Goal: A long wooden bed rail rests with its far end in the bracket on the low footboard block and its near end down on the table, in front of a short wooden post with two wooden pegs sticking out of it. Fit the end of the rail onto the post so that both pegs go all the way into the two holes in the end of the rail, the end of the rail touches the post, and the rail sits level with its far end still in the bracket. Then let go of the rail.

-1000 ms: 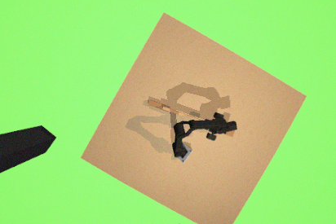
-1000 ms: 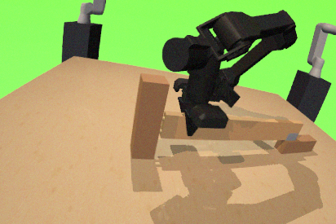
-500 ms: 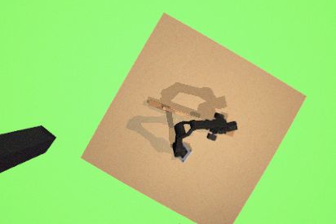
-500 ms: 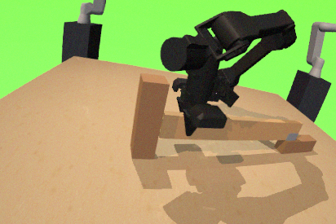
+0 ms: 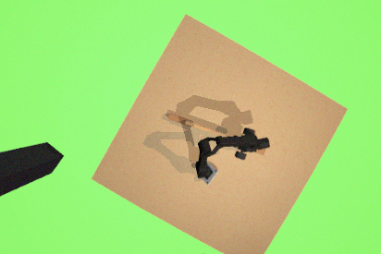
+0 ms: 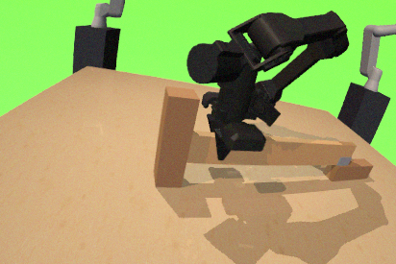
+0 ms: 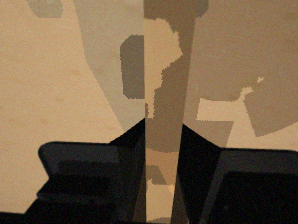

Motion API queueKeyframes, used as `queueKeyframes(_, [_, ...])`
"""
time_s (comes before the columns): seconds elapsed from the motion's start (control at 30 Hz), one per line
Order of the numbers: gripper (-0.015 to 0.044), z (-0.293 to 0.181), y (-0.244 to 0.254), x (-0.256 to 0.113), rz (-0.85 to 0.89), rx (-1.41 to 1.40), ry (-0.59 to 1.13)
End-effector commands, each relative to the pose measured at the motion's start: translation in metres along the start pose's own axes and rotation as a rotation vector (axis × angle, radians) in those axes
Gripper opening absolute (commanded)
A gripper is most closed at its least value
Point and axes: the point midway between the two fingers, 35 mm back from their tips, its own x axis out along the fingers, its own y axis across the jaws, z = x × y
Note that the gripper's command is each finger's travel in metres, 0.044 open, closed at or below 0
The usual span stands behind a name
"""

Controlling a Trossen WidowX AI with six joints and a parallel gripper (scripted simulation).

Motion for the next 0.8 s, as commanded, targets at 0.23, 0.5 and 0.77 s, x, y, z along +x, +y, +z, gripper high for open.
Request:
queueKeyframes(0.23, [0.0,-0.0054,-0.0012,-0.0047,-0.011,-0.002,0.012])
queueKeyframes(0.5, [0.0,-0.0069,-0.0012,-0.0047,-0.011,-0.002,0.012])
queueKeyframes(0.77, [0.0,-0.0084,-0.0012,-0.0048,-0.011,-0.002,0.012])
